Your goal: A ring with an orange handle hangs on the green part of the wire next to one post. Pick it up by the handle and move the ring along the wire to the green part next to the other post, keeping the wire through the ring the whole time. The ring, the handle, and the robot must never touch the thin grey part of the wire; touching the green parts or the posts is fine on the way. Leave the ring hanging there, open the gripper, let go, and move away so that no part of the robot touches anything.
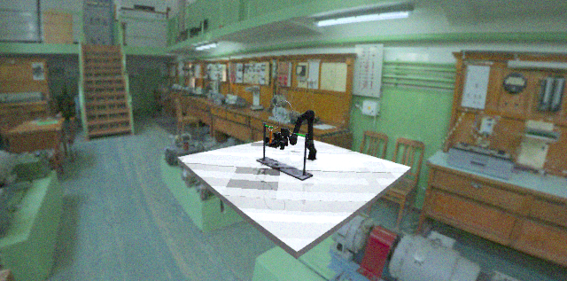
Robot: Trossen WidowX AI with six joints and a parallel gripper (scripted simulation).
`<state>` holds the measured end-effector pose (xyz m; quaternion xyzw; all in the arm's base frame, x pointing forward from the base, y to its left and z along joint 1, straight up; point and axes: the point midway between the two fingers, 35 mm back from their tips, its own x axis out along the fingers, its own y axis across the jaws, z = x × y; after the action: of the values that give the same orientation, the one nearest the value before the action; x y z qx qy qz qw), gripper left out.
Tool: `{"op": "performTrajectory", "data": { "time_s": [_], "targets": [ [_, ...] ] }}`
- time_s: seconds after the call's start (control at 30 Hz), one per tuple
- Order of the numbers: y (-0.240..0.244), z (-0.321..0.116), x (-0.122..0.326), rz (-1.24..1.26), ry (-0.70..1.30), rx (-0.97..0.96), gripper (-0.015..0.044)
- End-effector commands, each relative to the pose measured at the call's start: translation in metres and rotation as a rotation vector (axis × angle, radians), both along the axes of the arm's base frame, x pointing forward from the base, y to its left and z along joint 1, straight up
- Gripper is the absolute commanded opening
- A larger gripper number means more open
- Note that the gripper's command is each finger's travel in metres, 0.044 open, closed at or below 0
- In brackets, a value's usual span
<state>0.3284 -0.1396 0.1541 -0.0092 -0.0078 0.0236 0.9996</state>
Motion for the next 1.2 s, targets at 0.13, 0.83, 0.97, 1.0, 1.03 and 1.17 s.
{"op": "performTrajectory", "data": {
  "time_s": [0.13, 0.83, 0.97, 1.0, 1.03, 1.17],
  "targets": [
    [0.0000, 0.0000, 0.0000, 0.000, 0.000, 0.000, -0.0150],
    [-0.0025, 0.0093, 0.0002, 0.005, -0.001, 0.003, -0.0150],
    [-0.0025, 0.0093, 0.0002, 0.005, -0.001, 0.003, -0.0150],
    [-0.0025, 0.0093, 0.0002, 0.005, -0.001, 0.003, -0.0150],
    [-0.0025, 0.0093, 0.0002, 0.005, -0.001, 0.003, -0.0150],
    [-0.0025, 0.0093, 0.0002, 0.005, -0.001, 0.003, -0.0150]
  ]
}}
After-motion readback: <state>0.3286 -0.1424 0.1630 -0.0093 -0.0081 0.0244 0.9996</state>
